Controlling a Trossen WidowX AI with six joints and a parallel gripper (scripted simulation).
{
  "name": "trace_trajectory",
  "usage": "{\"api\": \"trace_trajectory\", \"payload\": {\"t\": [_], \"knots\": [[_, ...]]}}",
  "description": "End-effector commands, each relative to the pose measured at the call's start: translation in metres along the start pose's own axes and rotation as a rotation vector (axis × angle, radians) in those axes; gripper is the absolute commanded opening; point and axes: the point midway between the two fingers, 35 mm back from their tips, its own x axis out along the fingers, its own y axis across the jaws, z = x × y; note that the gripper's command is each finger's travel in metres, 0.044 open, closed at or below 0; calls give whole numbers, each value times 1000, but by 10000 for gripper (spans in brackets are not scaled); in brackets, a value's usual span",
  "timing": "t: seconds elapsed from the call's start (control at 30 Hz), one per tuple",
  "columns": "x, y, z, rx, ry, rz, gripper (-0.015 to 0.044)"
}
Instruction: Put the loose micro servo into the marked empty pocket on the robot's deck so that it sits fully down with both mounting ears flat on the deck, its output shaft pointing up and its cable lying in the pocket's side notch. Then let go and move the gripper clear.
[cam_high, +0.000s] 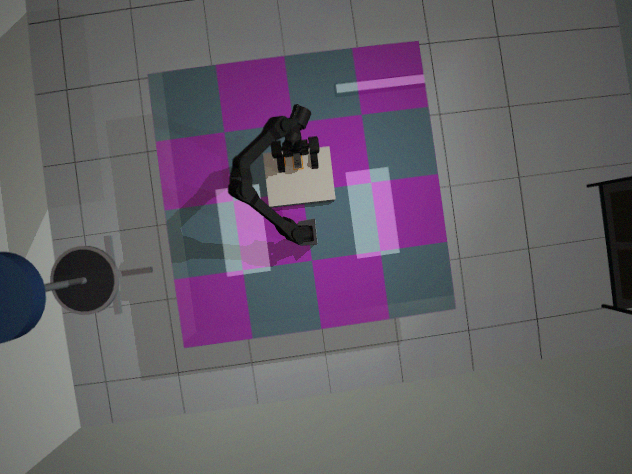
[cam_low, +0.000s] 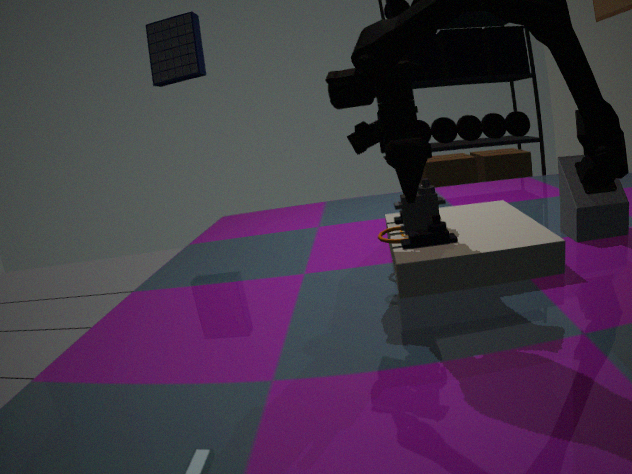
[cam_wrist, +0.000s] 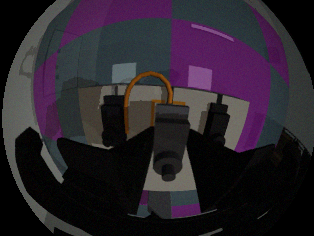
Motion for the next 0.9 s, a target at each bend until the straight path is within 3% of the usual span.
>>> {"api": "trace_trajectory", "payload": {"t": [0.0, 0.87], "knots": [[4, 0, -2, 9, 2, 5, 0], [21, 0, -2, 9, 1, 6, 0]]}}
